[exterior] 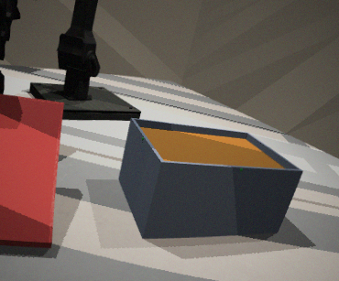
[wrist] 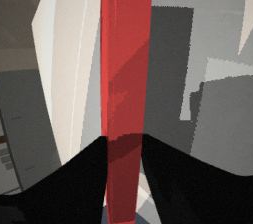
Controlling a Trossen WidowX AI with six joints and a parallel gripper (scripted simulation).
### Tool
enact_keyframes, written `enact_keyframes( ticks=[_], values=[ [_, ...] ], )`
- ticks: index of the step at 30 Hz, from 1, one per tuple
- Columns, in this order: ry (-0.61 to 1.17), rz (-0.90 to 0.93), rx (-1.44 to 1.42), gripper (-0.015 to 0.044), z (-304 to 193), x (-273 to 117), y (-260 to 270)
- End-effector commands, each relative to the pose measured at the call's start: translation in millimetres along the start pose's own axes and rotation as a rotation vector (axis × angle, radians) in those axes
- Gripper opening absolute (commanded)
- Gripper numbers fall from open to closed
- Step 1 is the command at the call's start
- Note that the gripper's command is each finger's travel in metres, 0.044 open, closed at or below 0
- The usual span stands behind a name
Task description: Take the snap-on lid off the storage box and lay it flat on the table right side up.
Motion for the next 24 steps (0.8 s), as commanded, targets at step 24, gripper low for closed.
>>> enact_keyframes(
  ticks=[24],
  values=[
    [0.016, -0.033, 0.012, 0.0, -5, 18, -26]
  ],
)
Point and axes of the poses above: the point midway between the two fingers, 35 mm back from their tips, its own x axis out along the fingers, its own y axis across the jaws, z = x × y, the point moved 7 cm from there along -x, back along the fingers, and after that the axes turned 4 degrees about -x, right-handed, at the moved point
